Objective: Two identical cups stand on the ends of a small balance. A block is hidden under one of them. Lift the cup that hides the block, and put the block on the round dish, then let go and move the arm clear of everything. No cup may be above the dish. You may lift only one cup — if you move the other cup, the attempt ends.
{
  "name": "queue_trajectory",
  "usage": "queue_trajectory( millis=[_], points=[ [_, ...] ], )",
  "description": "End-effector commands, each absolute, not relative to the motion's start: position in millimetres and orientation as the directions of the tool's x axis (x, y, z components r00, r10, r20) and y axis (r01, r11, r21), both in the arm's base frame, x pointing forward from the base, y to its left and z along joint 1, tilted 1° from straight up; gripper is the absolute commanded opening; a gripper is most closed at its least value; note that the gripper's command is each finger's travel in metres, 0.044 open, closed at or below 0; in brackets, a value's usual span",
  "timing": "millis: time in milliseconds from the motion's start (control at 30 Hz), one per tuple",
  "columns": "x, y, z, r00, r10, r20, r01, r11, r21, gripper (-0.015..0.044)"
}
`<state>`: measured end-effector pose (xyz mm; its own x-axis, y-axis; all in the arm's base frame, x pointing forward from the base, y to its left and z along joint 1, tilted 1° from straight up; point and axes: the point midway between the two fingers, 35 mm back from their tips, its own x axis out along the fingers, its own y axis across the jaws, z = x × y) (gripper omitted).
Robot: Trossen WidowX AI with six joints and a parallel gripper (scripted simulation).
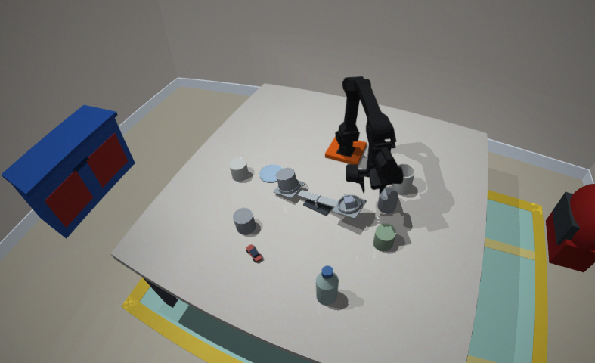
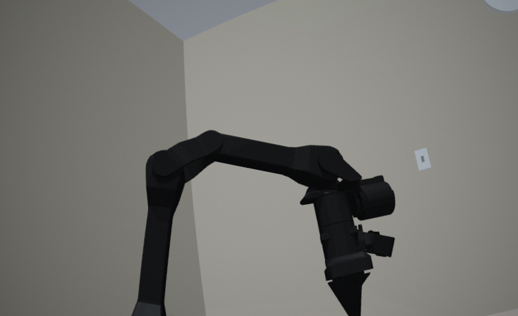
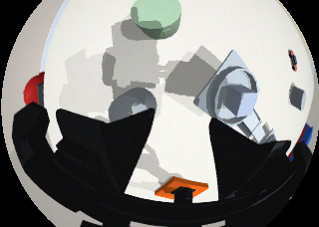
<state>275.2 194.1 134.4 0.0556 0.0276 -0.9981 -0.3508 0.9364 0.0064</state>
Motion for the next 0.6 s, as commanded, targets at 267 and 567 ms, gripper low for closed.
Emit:
queue_trajectory(
  millis=[267,567],
  points=[
    [291.1,177.6,138.6,0.037,0.025,-0.999,0.051,0.998,0.027,0.0260],
    [302.5,163.3,142.4,0.027,0.023,-0.999,0.357,0.934,0.031,0.0260]
  ],
)
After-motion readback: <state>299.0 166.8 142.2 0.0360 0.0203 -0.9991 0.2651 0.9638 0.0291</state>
